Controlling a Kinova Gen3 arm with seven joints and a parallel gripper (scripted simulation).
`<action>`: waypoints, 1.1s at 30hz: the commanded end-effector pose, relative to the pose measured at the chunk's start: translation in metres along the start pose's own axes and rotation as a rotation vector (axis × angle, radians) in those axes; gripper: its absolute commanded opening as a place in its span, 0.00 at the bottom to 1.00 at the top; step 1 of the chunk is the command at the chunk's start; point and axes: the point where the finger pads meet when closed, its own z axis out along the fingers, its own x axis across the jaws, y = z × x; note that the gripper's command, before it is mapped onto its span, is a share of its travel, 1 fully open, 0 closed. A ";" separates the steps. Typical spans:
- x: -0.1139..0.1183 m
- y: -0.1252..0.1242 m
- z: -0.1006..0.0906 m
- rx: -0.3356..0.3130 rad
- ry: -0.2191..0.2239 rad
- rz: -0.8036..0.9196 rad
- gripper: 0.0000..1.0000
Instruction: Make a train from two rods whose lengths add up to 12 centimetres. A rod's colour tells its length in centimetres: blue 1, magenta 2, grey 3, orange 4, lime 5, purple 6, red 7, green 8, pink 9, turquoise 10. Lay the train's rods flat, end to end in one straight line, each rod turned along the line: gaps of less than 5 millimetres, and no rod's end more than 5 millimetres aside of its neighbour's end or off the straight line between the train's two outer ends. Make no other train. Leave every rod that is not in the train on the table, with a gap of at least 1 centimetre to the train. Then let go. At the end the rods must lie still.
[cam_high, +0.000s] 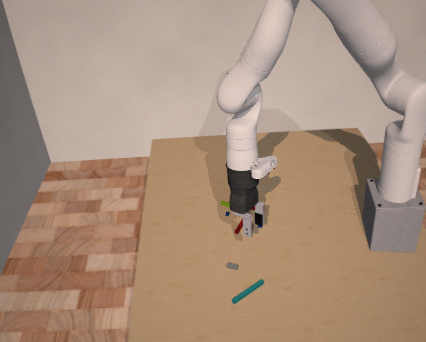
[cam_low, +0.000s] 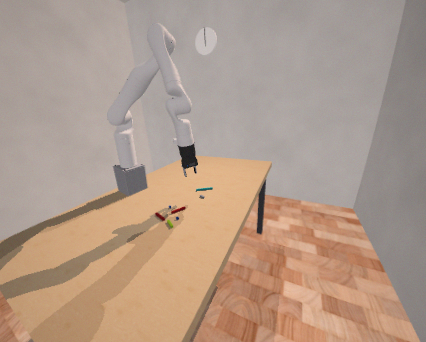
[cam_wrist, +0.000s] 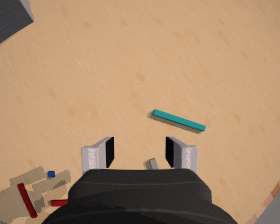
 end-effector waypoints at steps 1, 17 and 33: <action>-0.013 0.016 0.003 -0.012 -0.006 0.068 1.00; -0.027 0.032 0.006 -0.026 -0.009 0.153 1.00; -0.057 0.061 0.012 -0.052 -0.015 0.310 1.00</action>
